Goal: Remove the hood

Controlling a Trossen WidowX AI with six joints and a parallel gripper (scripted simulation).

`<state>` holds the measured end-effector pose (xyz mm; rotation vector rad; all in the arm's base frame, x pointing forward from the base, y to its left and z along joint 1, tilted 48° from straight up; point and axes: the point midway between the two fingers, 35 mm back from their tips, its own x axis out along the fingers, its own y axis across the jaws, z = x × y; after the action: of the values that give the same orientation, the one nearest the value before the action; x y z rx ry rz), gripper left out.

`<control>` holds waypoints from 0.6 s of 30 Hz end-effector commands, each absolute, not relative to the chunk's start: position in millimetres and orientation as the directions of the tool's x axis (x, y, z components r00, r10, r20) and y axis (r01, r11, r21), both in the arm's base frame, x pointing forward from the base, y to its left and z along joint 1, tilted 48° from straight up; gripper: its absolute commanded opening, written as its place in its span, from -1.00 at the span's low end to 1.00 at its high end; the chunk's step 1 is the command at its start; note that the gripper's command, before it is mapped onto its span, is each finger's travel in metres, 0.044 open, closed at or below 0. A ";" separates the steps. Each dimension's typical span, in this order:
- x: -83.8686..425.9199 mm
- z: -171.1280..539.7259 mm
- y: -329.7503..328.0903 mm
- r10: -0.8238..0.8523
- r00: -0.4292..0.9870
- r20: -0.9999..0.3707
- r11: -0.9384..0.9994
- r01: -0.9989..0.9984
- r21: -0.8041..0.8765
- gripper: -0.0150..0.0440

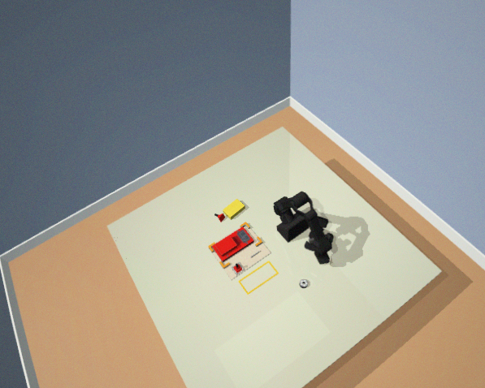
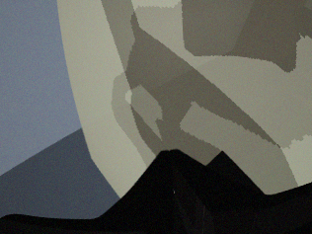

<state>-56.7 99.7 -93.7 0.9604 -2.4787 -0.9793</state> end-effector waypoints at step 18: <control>83.4 -84.9 138.8 -0.582 -0.703 -0.408 0.545 -0.710 0.447 1.00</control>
<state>52.8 134.7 -88.7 1.1810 -2.8276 -1.0314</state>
